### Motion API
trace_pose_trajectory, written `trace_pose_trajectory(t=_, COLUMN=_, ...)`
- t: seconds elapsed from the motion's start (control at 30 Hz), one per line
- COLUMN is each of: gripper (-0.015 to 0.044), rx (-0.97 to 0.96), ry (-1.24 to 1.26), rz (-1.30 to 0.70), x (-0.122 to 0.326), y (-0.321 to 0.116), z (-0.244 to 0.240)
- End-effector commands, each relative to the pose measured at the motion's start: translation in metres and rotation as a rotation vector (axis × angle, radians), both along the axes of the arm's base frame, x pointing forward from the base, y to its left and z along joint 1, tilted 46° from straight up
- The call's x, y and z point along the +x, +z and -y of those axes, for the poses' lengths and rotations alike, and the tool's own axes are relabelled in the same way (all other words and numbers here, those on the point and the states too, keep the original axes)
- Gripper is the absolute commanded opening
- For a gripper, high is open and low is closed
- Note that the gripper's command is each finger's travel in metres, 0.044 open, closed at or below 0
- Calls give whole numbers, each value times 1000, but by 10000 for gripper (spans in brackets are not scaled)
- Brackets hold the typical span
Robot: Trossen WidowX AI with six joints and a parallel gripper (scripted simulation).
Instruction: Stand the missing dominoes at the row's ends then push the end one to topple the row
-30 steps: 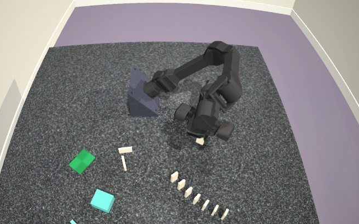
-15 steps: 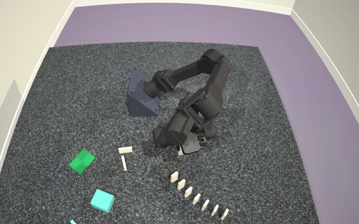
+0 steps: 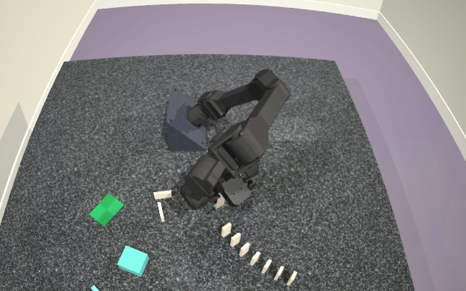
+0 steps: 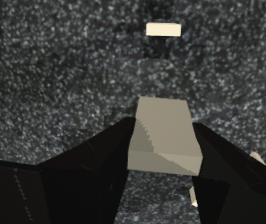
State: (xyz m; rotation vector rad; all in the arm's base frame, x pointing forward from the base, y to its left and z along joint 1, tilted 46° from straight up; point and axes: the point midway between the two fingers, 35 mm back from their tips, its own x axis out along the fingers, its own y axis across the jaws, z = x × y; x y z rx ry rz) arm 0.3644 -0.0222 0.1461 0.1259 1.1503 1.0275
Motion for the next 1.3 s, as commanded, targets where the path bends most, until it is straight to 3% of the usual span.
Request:
trace_pose_trajectory(t=0.0, gripper=107, rx=-4, ry=11, rz=11, x=2, y=-5, z=-3)
trace_pose_trajectory(t=0.7, gripper=107, rx=-5, ry=49, rz=15, x=2, y=-72, z=-75)
trace_pose_trajectory(t=1.1, gripper=107, rx=-4, ry=50, rz=15, x=2, y=-74, z=-77)
trace_pose_trajectory(t=1.27, gripper=238, rx=-4, ry=50, rz=15, x=2, y=-74, z=-77)
